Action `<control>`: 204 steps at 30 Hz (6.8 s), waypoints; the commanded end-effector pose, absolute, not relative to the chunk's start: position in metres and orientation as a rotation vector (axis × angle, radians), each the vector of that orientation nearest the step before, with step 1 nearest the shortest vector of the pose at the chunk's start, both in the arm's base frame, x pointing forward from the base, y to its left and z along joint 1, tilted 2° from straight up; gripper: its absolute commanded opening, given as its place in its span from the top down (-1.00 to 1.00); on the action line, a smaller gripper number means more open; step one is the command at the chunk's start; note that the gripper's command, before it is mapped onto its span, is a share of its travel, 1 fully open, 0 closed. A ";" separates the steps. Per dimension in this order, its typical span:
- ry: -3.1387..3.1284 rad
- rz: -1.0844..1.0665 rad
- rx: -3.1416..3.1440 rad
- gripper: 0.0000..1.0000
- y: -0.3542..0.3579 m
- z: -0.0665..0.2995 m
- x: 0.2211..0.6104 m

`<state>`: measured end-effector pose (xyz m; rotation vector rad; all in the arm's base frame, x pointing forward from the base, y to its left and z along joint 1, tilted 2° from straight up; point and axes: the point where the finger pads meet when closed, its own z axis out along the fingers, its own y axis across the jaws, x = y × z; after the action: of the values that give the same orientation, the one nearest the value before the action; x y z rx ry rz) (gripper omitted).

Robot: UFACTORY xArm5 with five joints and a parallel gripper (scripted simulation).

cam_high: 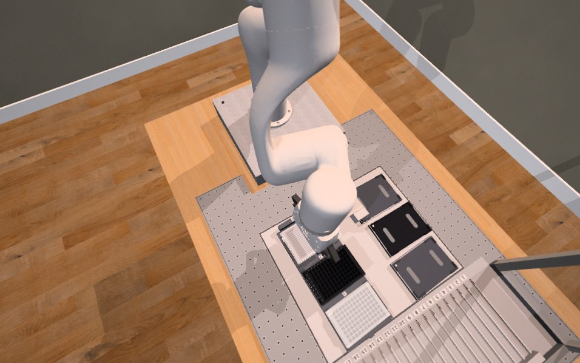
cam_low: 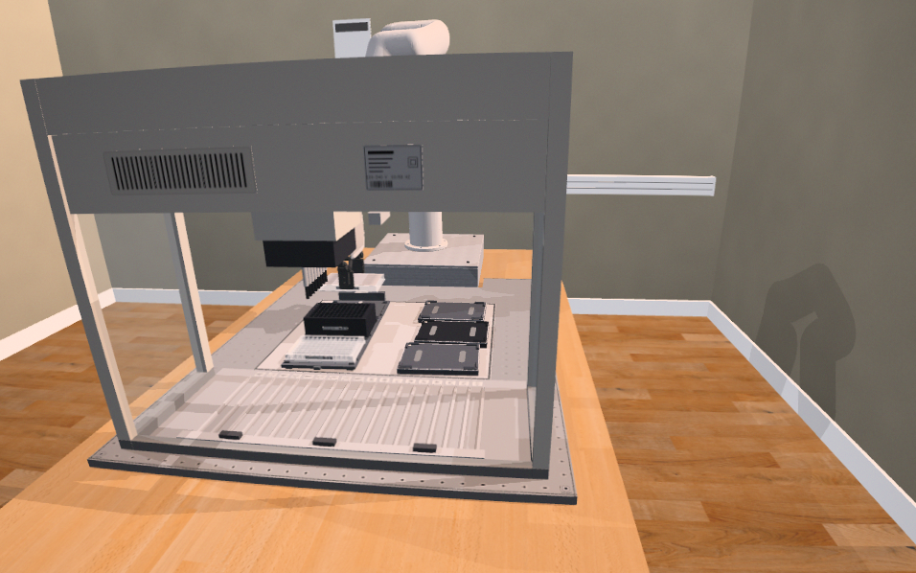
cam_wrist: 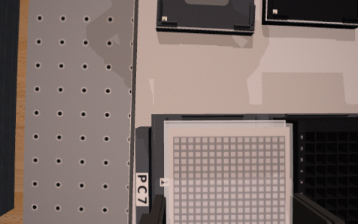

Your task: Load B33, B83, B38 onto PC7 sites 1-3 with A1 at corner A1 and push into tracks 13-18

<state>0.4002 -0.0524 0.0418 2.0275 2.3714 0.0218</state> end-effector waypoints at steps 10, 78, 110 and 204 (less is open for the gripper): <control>2.375 0.043 2.030 1.00 -0.052 0.022 0.402; 2.375 0.043 2.030 1.00 -0.052 -0.012 0.403; 2.375 0.043 2.030 -1.00 -0.052 -0.013 0.403; 2.374 0.043 2.030 -1.00 -0.053 0.095 0.400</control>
<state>0.3990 -0.0530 0.0940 2.0274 2.3712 0.0219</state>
